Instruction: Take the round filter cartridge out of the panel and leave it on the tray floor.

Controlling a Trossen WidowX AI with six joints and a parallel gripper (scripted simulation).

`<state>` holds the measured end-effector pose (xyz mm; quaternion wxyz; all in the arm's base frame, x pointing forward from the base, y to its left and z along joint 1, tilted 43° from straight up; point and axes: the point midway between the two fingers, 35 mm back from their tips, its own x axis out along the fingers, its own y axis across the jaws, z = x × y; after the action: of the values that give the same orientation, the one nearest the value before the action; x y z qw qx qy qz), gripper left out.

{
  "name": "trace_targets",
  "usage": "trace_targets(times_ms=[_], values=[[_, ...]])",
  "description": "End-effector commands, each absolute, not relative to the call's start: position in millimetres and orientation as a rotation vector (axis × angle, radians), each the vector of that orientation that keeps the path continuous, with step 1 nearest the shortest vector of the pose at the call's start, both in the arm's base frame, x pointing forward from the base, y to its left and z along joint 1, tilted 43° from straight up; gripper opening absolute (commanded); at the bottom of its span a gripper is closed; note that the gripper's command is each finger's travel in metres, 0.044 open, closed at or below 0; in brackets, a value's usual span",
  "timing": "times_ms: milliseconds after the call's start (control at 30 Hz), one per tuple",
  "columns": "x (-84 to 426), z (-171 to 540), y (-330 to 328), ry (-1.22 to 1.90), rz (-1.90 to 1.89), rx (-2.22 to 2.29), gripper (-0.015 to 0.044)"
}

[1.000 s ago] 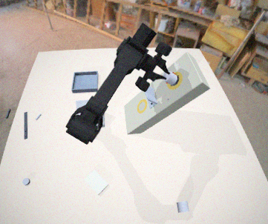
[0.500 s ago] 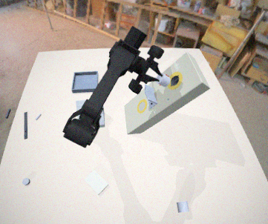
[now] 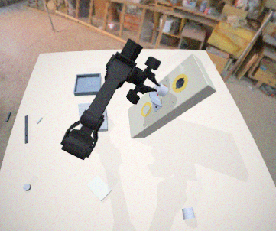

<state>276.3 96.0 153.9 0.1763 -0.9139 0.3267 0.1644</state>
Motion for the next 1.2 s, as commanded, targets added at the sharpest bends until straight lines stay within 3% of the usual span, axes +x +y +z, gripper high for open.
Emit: trace_targets(times_ms=[0,67,433,800,1167], values=[[277.5,155.1,97.2,0.922,0.462,-2.584,0.0053],[277.5,155.1,97.2,0.922,0.462,-2.584,0.0092],[273.9,153.5,93.7,0.918,0.444,-2.578,0.0092],[316.1,203.2,131.3,0.917,0.441,-2.576,0.0092],[321.3,256.6,180.4,0.9,0.431,-2.557,0.0381]])
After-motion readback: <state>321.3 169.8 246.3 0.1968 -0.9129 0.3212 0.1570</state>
